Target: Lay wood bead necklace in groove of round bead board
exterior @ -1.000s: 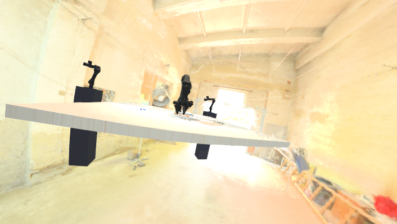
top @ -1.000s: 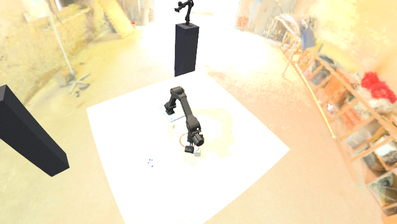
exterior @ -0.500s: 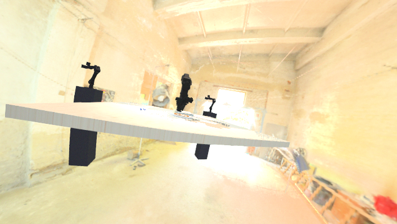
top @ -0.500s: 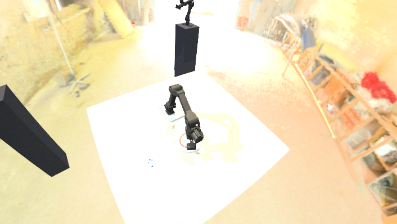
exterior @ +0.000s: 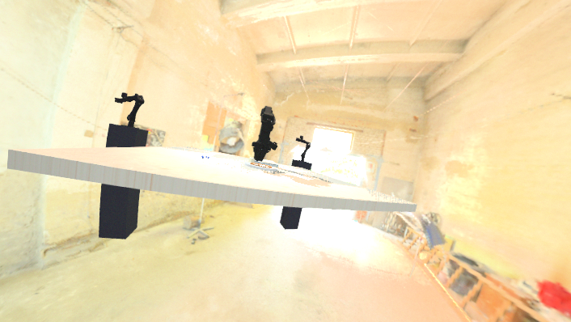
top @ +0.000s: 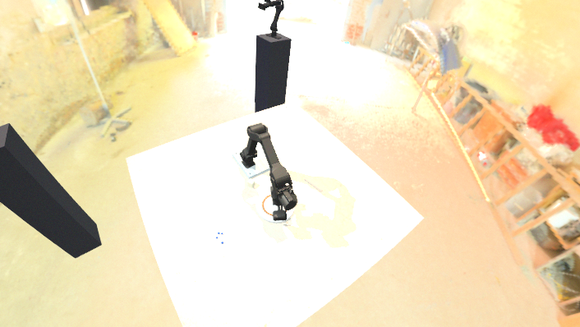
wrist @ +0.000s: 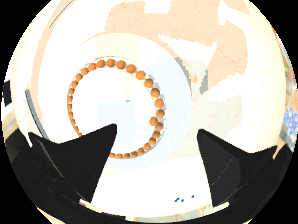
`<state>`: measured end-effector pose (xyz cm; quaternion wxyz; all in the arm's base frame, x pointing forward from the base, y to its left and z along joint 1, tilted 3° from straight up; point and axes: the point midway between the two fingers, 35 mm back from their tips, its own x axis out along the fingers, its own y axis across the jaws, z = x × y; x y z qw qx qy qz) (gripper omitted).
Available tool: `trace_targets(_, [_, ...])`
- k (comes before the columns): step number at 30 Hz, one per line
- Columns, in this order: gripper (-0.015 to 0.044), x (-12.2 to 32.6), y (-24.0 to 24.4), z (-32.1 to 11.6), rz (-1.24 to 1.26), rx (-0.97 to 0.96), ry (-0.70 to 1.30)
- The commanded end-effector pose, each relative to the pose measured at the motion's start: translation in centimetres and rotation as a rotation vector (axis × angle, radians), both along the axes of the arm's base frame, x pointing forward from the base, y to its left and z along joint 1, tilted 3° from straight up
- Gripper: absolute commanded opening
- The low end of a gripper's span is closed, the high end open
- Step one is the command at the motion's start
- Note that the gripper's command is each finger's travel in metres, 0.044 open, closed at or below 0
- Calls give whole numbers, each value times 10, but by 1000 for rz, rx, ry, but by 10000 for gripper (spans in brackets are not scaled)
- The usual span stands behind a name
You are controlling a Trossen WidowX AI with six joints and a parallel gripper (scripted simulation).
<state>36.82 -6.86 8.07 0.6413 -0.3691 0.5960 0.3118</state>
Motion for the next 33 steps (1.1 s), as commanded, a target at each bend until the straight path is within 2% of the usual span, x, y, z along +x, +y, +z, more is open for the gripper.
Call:
trace_targets(1, [380, -2, 0, -9, 4, 3, 9])
trace_targets(16, [380, -2, 0, -25, 8, 5, 15])
trace_targets(30, [12, -1, 0, -23, 2, 2, 11])
trace_targets(33, [0, -1, 0, -23, 2, 2, 11])
